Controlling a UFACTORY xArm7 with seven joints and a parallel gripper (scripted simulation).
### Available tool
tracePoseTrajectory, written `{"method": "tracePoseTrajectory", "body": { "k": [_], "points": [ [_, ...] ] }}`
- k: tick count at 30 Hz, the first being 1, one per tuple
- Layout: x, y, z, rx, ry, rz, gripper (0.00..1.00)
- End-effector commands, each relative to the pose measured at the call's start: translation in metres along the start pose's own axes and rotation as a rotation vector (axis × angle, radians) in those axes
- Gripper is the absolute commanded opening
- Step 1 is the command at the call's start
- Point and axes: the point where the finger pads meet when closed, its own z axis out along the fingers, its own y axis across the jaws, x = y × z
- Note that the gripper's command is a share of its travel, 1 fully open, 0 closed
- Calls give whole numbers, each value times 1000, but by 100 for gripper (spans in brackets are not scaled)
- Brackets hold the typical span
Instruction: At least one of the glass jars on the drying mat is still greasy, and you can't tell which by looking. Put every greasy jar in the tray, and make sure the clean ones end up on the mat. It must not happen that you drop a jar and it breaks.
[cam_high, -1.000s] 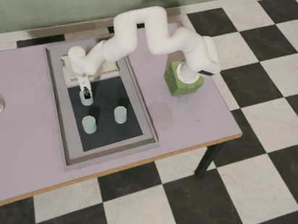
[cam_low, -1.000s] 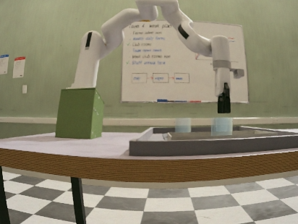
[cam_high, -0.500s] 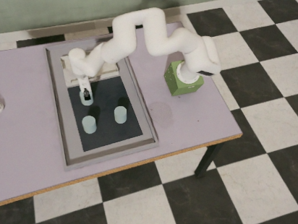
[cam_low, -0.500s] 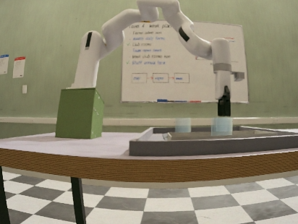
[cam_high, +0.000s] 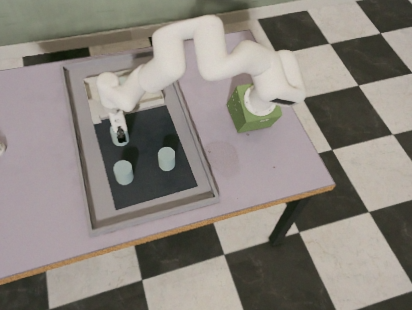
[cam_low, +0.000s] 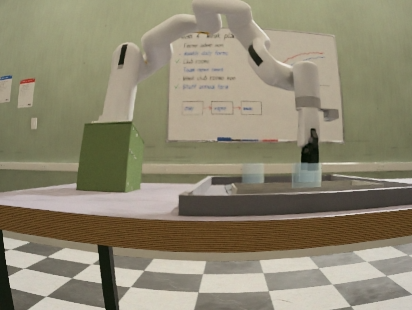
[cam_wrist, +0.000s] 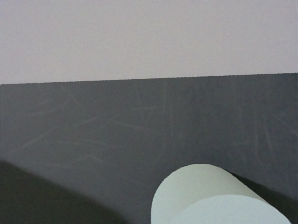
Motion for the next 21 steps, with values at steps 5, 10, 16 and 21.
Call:
{"method": "tracePoseTrajectory", "body": {
  "k": [5,10,16,21],
  "points": [
    [3,1,14,-2,6,0,100],
    [3,1,14,-2,6,0,100],
    [3,1,14,-2,6,0,90],
    [3,1,14,-2,6,0,90]
  ]
}}
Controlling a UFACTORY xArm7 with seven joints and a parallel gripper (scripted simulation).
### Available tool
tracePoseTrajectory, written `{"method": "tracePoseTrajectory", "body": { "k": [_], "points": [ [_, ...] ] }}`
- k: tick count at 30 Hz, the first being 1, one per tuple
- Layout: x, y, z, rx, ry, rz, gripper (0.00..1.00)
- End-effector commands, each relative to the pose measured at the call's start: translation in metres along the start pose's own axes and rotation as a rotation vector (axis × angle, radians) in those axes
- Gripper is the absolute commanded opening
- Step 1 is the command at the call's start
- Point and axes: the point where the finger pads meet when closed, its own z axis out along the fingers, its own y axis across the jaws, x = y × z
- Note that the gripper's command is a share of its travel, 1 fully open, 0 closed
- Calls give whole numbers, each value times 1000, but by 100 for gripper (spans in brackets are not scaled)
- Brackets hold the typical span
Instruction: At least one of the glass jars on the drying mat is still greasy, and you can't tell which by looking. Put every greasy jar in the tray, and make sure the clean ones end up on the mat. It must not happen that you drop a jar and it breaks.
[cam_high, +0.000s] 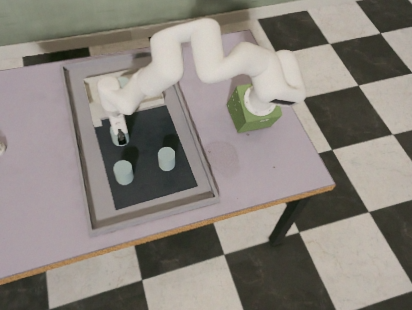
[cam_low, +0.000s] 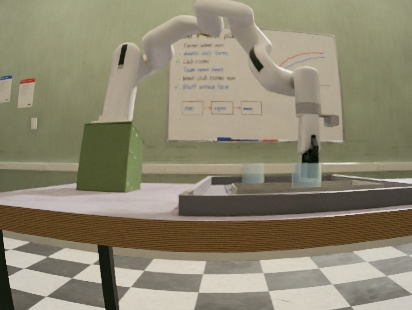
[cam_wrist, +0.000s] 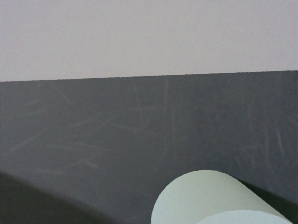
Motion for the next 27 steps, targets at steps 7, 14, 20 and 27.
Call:
{"method": "tracePoseTrajectory", "body": {
  "k": [7,14,20,27],
  "points": [
    [2,1,-3,-2,6,0,90],
    [2,1,-3,-2,6,0,90],
    [2,1,-3,-2,6,0,87],
    [2,1,-3,-2,6,0,87]
  ]
}}
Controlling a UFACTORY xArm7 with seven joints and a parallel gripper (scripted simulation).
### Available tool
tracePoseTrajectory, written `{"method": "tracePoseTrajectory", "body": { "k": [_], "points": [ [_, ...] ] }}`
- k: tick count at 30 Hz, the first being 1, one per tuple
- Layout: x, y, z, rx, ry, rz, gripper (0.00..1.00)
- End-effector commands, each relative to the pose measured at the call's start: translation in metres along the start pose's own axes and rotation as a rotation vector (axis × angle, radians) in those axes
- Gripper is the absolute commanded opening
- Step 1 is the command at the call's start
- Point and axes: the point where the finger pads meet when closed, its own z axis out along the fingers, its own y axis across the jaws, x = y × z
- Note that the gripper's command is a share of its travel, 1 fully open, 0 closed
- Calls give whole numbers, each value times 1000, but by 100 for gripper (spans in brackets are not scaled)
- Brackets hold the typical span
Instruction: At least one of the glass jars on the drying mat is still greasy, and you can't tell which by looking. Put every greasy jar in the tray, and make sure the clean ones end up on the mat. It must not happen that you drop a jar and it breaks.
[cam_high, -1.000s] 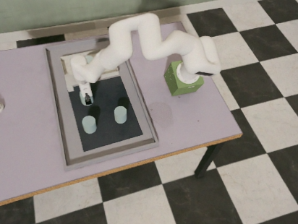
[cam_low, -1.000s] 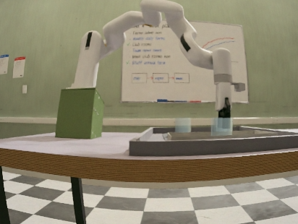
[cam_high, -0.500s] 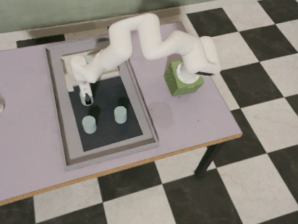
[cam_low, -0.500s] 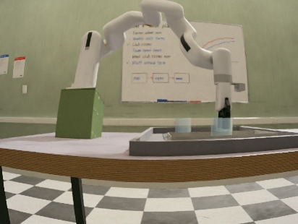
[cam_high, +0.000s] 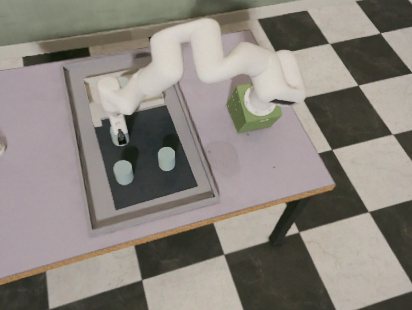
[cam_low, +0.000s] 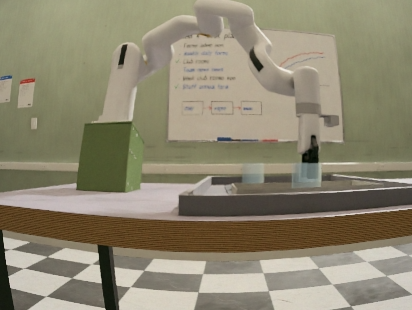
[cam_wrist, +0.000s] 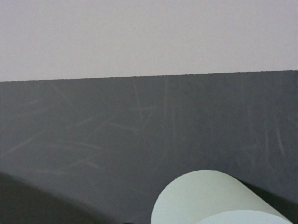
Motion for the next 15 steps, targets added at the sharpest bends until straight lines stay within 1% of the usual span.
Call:
{"method": "tracePoseTrajectory", "body": {
  "k": [1,5,6,15],
  "points": [
    [2,1,-3,-2,6,0,87],
    [2,1,-3,-2,6,0,87],
    [2,1,-3,-2,6,0,84],
    [2,1,-3,-2,6,0,84]
  ]
}}
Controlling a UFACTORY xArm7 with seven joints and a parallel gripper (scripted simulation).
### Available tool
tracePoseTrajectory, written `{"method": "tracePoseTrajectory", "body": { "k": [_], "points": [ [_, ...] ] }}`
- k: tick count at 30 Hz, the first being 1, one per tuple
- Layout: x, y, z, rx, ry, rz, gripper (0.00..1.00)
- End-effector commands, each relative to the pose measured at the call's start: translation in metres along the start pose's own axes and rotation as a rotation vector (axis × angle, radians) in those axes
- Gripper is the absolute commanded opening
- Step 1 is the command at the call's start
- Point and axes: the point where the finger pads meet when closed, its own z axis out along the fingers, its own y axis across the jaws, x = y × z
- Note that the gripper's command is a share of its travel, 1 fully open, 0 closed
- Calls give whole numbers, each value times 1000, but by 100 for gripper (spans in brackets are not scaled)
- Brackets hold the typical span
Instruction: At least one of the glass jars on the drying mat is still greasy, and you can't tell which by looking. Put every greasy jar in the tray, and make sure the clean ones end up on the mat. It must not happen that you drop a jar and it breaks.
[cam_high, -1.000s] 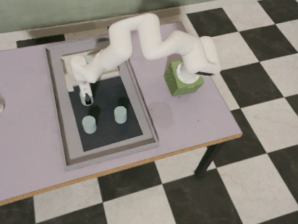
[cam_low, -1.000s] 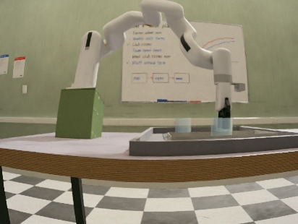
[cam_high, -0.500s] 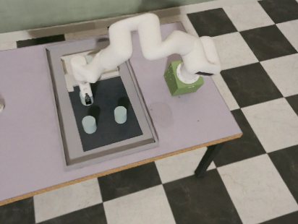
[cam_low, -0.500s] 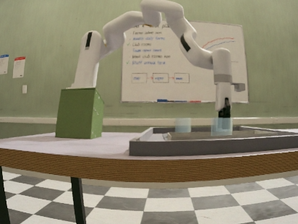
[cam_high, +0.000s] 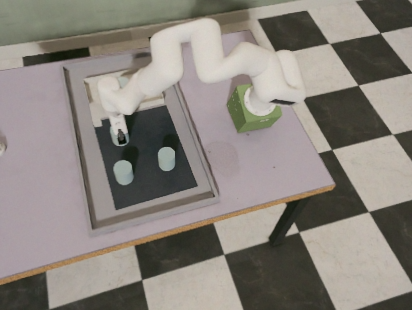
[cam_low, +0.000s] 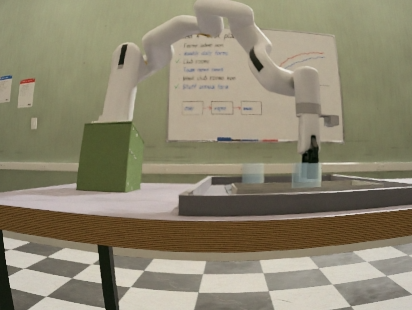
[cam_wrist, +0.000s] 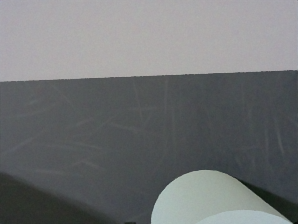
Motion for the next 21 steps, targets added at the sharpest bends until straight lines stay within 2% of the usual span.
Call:
{"method": "tracePoseTrajectory", "body": {
  "k": [1,21],
  "points": [
    [2,1,-3,-2,6,0,84],
    [2,1,-3,-2,6,0,81]
  ]
}}
